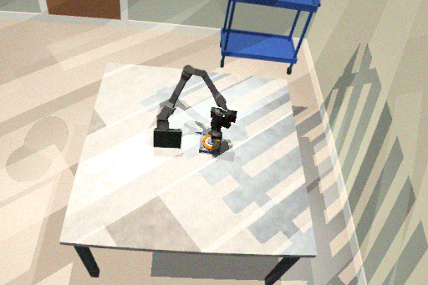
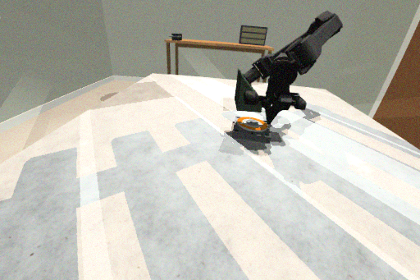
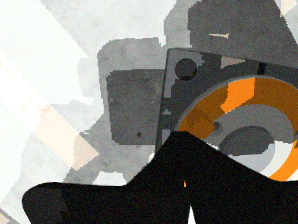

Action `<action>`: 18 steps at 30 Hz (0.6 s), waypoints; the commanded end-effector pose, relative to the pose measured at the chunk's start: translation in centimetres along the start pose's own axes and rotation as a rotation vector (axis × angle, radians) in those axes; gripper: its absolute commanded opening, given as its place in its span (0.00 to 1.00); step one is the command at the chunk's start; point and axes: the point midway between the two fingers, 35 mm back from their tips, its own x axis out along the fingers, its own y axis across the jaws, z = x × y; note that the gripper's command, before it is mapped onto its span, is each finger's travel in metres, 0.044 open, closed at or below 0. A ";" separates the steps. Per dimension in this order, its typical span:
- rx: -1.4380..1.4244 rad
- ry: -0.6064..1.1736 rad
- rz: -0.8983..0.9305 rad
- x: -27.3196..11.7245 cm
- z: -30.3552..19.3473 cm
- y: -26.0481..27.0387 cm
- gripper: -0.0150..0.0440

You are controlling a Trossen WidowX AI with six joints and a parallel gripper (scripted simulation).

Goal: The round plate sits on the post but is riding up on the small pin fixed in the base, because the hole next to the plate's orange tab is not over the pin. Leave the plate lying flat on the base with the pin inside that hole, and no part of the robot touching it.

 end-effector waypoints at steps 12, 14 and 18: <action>0.012 0.008 0.003 0.1 1.5 -1.2 0.25; 0.012 0.008 0.003 0.1 1.6 -1.4 0.25; 0.012 0.008 0.002 0.1 1.9 -1.7 0.25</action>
